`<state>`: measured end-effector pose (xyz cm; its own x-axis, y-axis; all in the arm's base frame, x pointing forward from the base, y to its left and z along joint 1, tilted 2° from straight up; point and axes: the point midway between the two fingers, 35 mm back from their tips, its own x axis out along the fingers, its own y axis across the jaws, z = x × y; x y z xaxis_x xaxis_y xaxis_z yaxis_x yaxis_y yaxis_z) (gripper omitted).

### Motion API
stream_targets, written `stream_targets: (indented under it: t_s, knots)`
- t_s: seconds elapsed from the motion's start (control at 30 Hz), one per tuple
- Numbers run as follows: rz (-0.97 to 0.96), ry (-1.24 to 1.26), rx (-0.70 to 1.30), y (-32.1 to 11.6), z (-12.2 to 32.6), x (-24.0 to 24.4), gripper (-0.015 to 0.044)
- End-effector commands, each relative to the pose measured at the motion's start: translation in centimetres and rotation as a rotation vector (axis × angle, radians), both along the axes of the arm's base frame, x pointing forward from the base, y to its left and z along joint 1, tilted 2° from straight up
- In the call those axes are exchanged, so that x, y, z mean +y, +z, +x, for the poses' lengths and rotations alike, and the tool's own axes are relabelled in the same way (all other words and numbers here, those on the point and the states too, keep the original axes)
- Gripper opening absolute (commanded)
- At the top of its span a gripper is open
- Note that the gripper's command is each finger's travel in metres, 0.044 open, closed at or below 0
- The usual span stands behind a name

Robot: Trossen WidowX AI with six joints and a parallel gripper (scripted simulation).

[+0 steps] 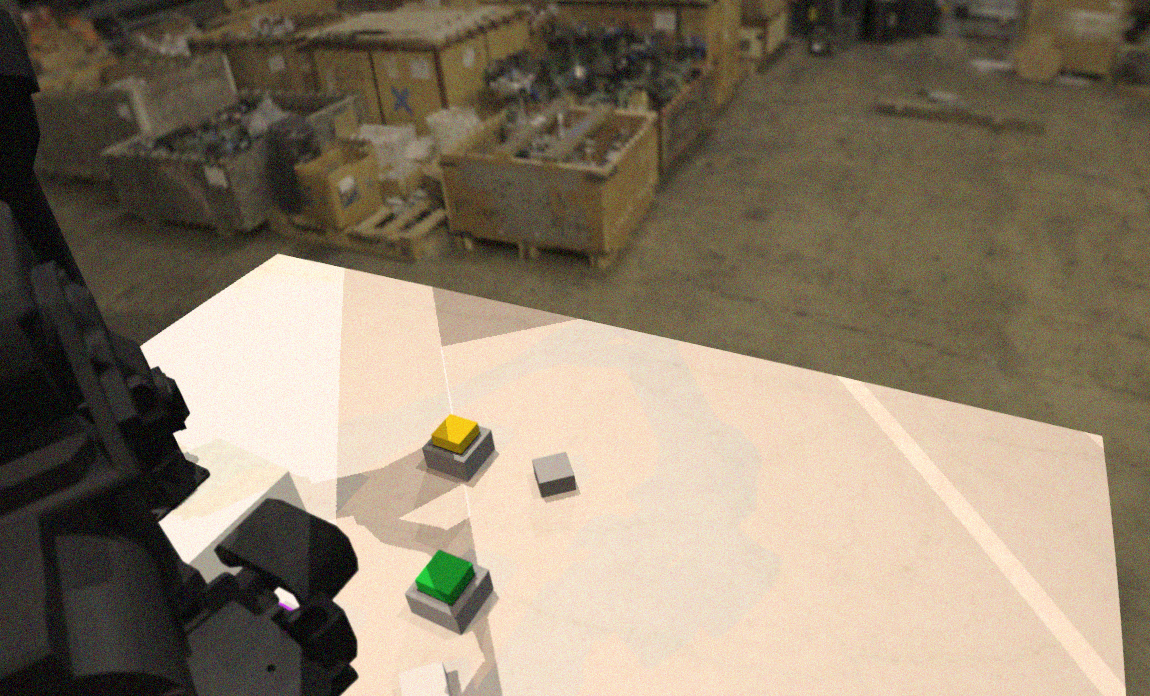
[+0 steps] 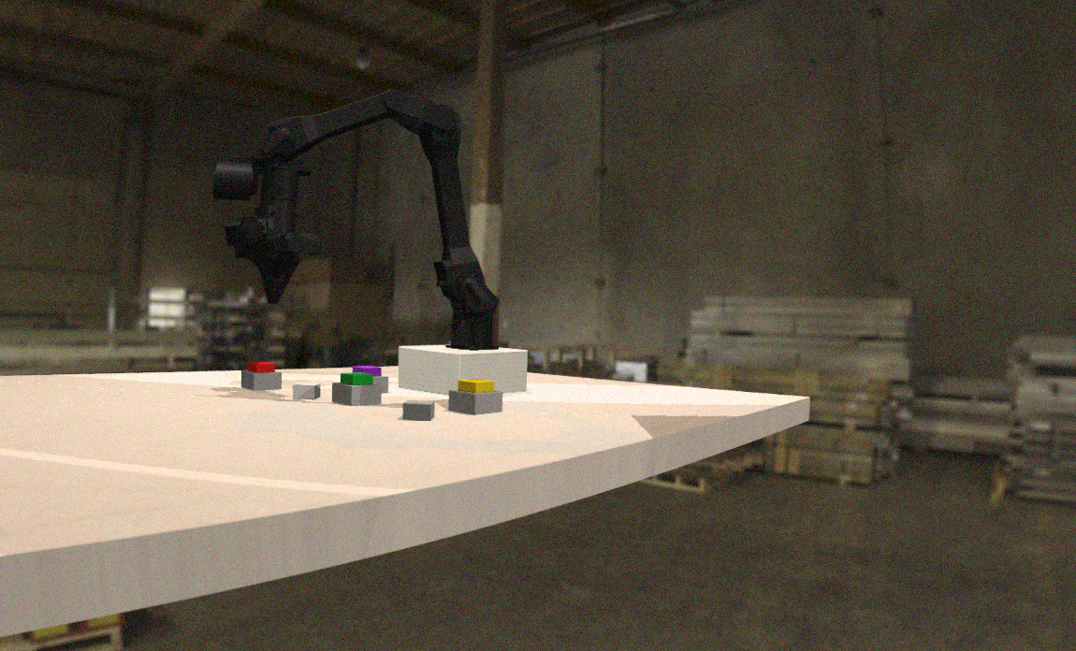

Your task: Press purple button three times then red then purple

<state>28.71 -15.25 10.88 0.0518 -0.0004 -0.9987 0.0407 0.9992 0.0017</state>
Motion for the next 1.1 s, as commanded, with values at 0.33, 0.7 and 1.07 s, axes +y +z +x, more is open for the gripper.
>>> stream_targets:
  t_s: [0.33, 0.7, 1.07]
  knots:
    - [0.015, 0.005, 0.014, -0.9, -10.9, 10.2, 0.0020]
    - [0.015, 0.005, 0.014, -7.1, -10.7, 10.3, 0.0020]
    - [0.015, 0.005, 0.014, -8.5, -10.5, 10.3, 0.0020]
